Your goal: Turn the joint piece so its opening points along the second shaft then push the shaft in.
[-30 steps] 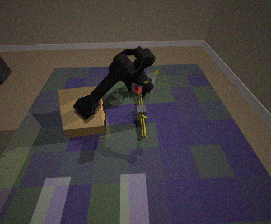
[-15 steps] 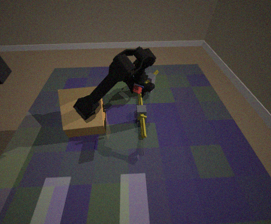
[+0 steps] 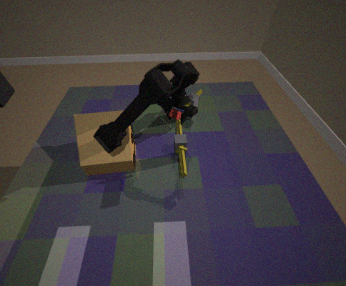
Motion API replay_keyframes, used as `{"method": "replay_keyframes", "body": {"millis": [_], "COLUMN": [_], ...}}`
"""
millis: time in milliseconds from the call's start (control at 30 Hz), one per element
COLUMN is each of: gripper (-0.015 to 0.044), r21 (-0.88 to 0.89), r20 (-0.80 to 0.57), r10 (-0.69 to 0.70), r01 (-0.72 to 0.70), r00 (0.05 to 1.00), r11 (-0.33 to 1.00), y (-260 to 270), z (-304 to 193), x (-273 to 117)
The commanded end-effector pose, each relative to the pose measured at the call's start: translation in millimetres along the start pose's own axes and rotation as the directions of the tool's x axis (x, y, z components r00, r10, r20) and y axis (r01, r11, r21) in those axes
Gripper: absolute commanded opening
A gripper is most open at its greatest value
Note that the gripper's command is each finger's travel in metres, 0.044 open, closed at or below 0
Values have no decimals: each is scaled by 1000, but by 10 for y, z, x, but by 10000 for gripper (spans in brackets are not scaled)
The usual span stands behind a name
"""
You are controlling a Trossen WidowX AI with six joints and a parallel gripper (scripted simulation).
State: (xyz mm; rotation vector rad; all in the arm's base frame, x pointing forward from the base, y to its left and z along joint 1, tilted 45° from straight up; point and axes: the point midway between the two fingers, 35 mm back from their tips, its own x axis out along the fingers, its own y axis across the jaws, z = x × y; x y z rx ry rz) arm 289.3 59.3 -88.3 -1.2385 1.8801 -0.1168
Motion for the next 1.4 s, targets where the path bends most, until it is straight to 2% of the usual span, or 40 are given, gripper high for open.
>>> {"method": "replay_keyframes", "body": {"millis": [0, 233, 1367], "gripper": [227, 182, 182], "r21": [-8, -8, -8], "r20": [-26, -26, -26], "r10": [38, 38, 38], "r01": [-38, -38, -38], "r00": [999, 999, 999], "r11": [999, 999, 999], "y": [105, 105, 105], "z": [-42, -42, -42], "x": [58, 58, 58]}}
